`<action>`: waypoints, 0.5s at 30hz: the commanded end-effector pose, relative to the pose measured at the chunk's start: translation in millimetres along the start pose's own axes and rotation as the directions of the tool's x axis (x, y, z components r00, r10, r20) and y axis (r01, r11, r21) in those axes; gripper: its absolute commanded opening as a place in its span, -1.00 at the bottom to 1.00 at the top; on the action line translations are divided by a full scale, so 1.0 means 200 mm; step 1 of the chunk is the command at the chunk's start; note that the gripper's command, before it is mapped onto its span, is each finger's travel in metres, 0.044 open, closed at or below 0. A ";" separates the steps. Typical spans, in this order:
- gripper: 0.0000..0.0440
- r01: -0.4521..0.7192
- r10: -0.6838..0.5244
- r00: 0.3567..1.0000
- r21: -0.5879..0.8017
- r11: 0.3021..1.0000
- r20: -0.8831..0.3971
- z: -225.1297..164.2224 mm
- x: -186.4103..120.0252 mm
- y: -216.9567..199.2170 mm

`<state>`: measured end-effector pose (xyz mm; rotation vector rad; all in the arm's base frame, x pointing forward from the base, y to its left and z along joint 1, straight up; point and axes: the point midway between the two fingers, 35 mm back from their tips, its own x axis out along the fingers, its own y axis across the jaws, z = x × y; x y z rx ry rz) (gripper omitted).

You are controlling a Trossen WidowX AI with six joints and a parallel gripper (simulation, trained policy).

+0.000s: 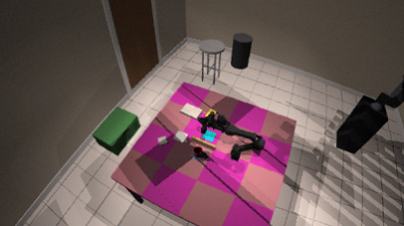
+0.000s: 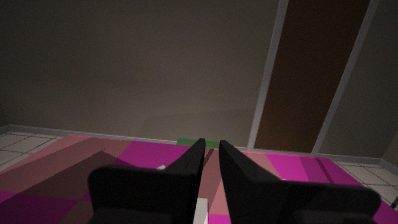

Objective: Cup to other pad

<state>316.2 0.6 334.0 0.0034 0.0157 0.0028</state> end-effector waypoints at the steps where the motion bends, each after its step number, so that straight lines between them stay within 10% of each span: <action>1: -0.78 -0.016 0.017 0.999 0.036 0.999 -0.038 0.01 0.02 0.03; 7: -0.39 -0.033 0.042 0.995 0.095 0.995 -0.092 0.02 0.03 0.06; 15: -0.37 -0.046 0.077 0.982 0.177 0.983 -0.174 0.02 0.06 0.12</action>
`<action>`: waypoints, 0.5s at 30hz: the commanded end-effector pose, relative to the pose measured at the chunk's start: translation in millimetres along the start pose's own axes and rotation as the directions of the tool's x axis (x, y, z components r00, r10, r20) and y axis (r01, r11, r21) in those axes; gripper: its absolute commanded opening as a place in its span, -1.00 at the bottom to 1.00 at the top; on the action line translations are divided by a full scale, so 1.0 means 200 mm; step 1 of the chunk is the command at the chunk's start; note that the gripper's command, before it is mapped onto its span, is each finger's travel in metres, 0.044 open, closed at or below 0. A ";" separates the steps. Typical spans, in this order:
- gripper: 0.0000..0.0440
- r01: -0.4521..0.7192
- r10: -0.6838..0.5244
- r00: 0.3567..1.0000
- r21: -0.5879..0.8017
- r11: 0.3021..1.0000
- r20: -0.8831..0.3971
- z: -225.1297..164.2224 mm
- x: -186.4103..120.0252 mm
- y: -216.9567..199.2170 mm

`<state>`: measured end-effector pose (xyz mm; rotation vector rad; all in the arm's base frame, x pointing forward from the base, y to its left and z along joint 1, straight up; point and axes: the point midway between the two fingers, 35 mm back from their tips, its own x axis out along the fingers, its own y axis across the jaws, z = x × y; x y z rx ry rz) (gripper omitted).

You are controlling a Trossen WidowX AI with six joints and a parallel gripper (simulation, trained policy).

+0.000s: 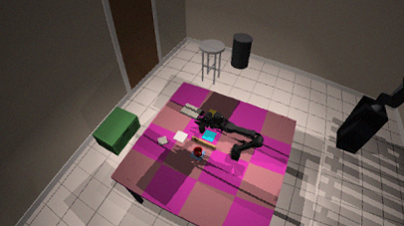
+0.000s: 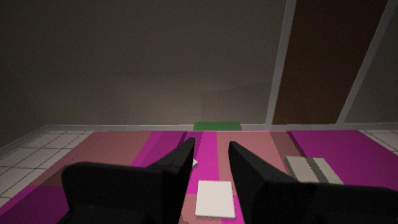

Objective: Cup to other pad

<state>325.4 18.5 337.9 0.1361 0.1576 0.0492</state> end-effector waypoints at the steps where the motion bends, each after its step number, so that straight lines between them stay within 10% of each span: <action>1: -0.38 -0.016 0.018 0.999 0.052 0.999 -0.051 0.00 0.02 0.04; 15: -0.40 -0.005 0.052 0.974 0.209 0.978 -0.220 -0.03 0.06 0.13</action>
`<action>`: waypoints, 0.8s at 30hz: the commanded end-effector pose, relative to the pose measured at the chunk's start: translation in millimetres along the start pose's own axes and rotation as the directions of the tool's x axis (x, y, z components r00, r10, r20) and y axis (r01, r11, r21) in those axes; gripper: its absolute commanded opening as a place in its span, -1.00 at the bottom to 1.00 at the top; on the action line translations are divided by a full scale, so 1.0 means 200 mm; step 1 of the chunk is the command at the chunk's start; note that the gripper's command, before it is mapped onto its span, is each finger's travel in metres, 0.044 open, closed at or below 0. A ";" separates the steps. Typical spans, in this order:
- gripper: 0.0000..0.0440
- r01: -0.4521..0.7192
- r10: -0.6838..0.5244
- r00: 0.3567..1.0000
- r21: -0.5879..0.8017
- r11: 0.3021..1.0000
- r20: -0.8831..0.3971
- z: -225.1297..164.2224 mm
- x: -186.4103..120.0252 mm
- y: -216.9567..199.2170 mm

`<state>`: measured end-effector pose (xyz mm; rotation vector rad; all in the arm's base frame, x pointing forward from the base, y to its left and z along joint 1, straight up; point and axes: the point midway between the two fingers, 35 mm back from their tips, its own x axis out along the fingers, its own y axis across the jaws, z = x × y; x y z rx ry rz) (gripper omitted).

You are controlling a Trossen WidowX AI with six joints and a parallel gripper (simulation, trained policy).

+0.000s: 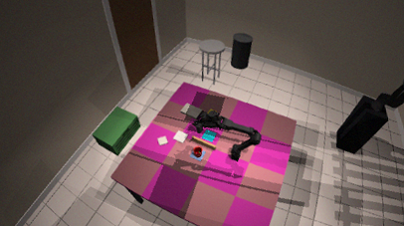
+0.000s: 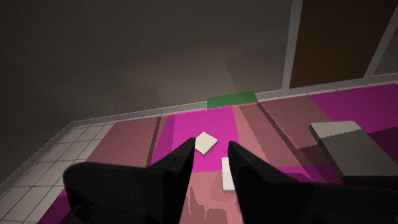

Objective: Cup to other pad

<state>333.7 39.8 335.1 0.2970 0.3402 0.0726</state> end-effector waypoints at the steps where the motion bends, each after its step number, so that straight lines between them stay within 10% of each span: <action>1: -0.40 -0.003 0.007 0.998 0.058 0.998 -0.059 -0.01 0.01 0.04; 24: -0.35 0.133 -0.007 0.931 0.319 0.938 -0.366 -0.14 0.07 0.17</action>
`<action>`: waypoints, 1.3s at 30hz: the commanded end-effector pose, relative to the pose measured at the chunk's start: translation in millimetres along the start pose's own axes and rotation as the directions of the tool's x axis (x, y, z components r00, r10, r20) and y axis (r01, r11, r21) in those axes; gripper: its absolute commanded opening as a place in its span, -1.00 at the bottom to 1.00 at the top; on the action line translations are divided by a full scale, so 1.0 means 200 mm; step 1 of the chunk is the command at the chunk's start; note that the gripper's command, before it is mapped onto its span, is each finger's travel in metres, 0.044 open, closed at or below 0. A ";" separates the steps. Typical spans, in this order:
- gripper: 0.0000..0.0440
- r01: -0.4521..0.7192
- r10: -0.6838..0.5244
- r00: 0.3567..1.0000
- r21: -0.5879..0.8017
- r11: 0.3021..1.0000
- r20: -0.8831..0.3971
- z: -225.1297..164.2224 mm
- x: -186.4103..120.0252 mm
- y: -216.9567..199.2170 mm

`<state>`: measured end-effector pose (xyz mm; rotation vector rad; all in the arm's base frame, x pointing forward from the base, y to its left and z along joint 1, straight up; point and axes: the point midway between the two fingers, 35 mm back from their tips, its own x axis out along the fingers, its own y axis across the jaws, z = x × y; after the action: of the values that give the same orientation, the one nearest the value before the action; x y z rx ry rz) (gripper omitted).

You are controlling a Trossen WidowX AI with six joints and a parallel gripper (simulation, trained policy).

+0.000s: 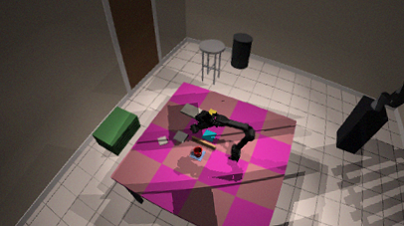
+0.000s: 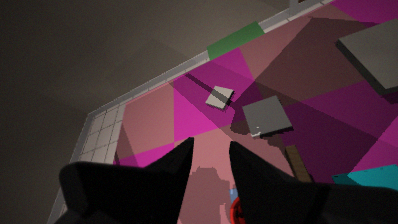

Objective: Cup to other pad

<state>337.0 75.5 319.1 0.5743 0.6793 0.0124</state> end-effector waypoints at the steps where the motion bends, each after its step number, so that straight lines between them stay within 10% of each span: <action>1: -0.36 0.024 -0.020 0.998 0.061 0.998 -0.061 -0.03 0.02 0.02; 39: -0.36 0.495 -0.355 0.800 0.197 0.846 -0.484 -0.37 0.17 -0.12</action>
<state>318.5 99.3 248.1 0.7307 1.2158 -0.3716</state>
